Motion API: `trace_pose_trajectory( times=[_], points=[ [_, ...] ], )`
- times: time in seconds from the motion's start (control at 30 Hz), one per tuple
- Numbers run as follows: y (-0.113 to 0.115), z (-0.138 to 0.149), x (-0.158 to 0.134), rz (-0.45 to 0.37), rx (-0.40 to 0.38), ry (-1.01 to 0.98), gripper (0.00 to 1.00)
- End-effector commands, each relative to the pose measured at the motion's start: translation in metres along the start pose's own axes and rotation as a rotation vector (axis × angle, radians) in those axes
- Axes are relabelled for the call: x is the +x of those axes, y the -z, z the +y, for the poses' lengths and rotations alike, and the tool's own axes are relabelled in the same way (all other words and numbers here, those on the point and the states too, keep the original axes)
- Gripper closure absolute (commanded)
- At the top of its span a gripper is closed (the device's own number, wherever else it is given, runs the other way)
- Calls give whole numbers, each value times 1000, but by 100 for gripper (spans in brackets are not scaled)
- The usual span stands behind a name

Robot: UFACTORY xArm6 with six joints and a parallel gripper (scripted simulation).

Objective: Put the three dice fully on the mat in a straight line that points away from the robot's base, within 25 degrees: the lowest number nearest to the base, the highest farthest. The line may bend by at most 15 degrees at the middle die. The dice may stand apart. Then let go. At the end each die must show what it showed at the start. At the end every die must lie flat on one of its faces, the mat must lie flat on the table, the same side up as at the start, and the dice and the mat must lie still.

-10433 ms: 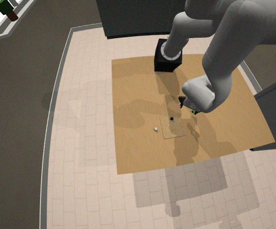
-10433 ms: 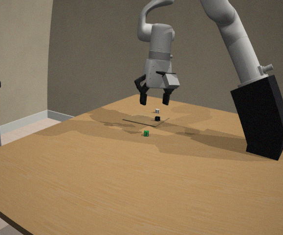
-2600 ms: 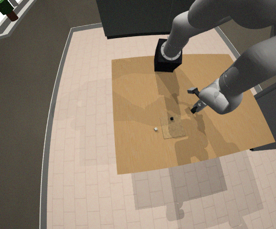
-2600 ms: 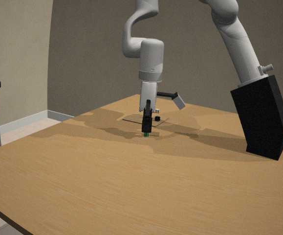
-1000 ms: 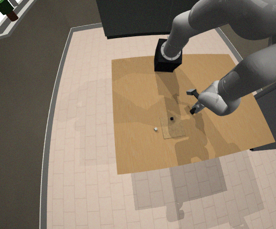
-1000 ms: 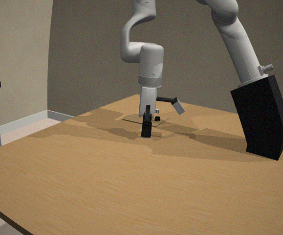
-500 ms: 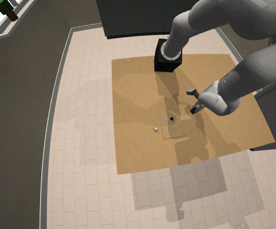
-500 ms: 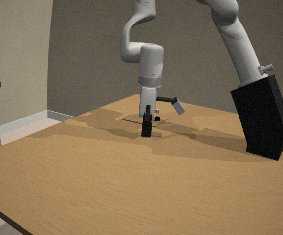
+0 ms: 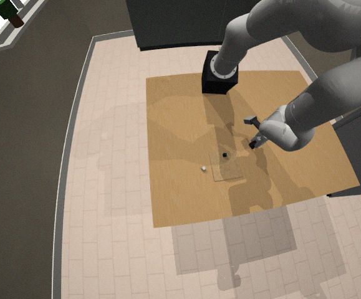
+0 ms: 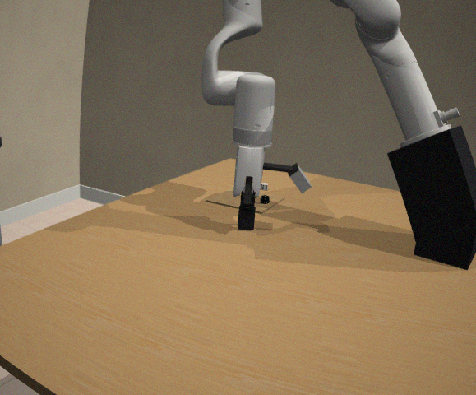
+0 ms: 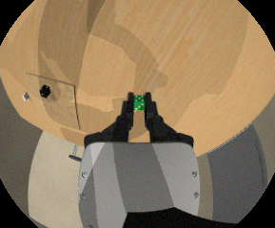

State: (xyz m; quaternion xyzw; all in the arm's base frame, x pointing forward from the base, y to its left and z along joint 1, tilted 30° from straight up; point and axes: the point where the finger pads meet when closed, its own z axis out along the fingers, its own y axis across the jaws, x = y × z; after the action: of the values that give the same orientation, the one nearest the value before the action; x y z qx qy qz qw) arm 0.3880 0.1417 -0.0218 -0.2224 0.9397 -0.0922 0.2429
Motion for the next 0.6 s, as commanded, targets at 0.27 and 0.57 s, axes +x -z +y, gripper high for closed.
trace_pose_trajectory(
  times=[0.27, 0.57],
  points=[
    [0, 0, -1, -2, 0, 0, 89],
    [10, 0, -1, -2, 0, 0, 89]
  ],
)
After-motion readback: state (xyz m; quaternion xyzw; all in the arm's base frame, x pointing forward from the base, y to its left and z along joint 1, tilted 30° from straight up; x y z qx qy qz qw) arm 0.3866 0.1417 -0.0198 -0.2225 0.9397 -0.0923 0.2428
